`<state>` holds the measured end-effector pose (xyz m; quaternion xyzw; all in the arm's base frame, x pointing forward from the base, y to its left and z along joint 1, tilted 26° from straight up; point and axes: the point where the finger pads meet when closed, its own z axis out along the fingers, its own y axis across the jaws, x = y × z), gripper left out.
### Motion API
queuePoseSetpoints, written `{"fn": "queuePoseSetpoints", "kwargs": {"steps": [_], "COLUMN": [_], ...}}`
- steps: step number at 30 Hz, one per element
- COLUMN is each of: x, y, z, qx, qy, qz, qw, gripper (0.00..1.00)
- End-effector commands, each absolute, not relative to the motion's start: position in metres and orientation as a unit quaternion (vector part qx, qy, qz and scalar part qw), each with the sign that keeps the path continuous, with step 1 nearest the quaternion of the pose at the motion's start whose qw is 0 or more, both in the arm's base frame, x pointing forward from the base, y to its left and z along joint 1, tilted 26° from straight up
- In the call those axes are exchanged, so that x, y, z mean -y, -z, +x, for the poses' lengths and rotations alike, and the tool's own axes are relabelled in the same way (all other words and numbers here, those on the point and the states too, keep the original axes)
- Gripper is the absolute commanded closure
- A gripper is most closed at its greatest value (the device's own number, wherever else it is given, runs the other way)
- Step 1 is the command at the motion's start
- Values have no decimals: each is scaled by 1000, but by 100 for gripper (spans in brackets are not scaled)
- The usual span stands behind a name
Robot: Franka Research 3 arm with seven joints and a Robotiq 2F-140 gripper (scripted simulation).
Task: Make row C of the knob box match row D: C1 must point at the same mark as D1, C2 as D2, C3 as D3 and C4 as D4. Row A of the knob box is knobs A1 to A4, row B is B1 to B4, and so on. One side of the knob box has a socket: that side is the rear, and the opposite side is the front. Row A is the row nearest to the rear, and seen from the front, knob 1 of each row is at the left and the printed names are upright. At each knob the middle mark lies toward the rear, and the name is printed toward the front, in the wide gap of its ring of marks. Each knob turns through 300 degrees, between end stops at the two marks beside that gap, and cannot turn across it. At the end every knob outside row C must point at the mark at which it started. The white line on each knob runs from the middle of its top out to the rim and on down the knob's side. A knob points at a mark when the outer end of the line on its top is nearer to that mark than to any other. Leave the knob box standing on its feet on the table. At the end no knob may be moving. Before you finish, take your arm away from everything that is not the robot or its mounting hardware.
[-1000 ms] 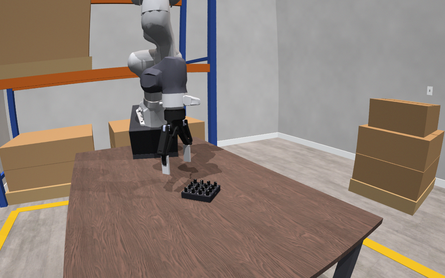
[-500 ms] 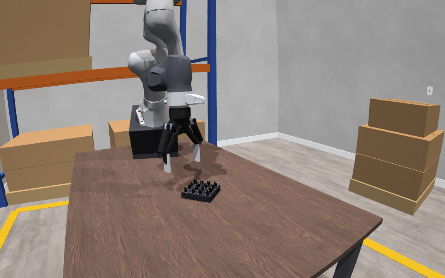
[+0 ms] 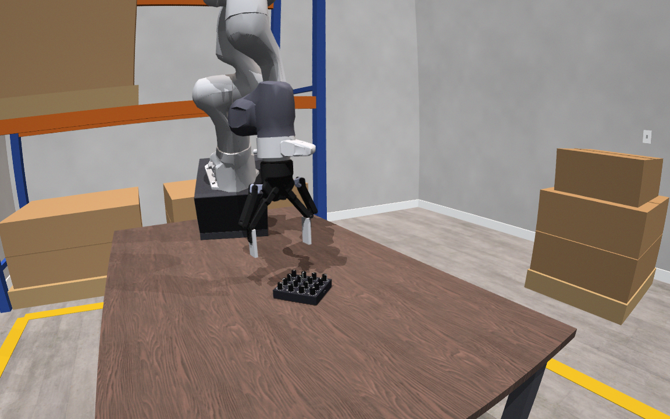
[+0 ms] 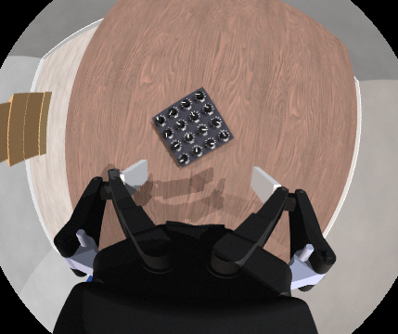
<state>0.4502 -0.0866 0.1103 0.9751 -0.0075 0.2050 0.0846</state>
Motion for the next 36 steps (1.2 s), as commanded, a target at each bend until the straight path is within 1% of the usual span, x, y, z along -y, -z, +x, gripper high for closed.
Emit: {"fn": "queuePoseSetpoints", "kwargs": {"steps": [1,36], "x": [86,56], "y": [-113,-121], "z": [453,466], "qx": [85,357], "qy": [-214,-227], "qz": [970,906], "qw": [81,15], "gripper": [0,0]}}
